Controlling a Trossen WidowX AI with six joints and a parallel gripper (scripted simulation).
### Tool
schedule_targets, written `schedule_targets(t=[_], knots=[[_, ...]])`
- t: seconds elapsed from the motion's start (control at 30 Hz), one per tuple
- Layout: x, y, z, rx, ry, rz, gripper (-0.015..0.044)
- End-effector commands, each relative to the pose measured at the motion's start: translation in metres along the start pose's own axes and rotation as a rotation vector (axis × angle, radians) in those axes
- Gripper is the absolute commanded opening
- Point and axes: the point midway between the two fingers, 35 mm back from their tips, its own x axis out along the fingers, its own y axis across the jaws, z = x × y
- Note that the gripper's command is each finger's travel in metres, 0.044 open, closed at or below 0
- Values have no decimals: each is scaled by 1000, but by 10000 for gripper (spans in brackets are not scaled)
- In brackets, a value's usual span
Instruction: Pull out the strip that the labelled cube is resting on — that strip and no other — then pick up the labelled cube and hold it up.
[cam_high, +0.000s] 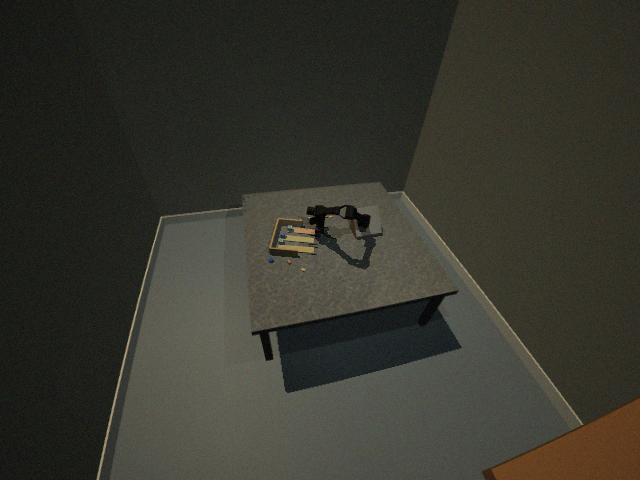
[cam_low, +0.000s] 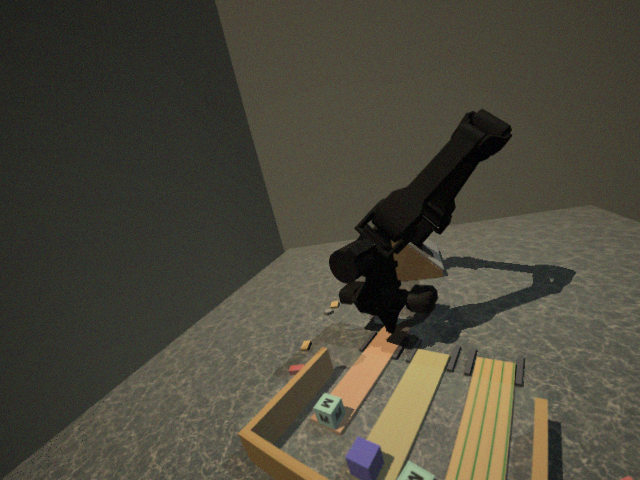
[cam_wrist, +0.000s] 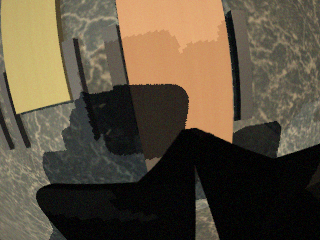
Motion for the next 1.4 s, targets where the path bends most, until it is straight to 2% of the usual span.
schedule_targets(t=[0.0,1.37], knots=[[5,-1,-12,3,21,-1,0],[4,-2,-74,6,24,-1,0]])
